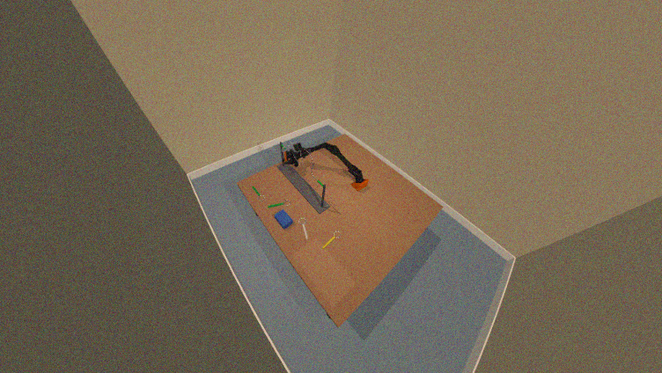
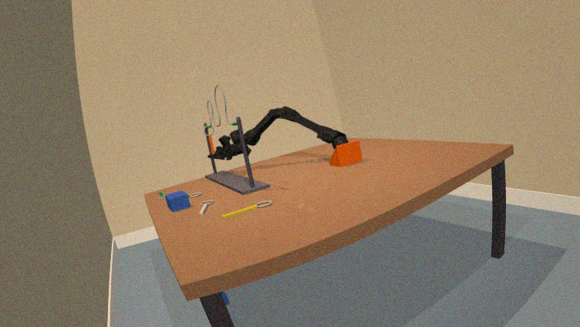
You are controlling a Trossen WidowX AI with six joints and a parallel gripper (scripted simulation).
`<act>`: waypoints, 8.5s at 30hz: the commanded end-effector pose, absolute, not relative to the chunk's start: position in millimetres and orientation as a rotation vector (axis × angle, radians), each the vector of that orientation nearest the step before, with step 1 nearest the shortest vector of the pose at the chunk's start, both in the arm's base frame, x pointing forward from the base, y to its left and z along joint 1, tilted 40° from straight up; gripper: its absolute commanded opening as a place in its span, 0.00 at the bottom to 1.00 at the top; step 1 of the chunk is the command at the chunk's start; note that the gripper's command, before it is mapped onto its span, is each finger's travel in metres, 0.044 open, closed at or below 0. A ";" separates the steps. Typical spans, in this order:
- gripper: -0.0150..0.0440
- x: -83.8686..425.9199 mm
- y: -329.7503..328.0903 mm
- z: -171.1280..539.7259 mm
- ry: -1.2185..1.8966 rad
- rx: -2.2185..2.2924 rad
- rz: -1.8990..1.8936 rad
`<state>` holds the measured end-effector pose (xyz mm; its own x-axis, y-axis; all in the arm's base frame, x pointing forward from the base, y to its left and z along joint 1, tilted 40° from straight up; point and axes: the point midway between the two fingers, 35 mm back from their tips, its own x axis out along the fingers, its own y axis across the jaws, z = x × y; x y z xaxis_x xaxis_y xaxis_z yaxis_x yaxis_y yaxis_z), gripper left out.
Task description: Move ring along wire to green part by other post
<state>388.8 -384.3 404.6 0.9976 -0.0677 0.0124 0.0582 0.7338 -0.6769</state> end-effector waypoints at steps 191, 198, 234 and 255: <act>0.00 342.1 -146.0 383.3 0.469 0.575 0.074; 0.00 342.7 -138.2 388.9 0.463 0.638 0.089; 0.00 344.3 -113.3 412.6 0.447 0.856 0.136; 0.00 344.9 -103.4 425.9 0.442 0.957 0.155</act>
<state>346.7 -107.0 418.3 0.8970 0.3139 -0.3112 0.0782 0.5803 0.8106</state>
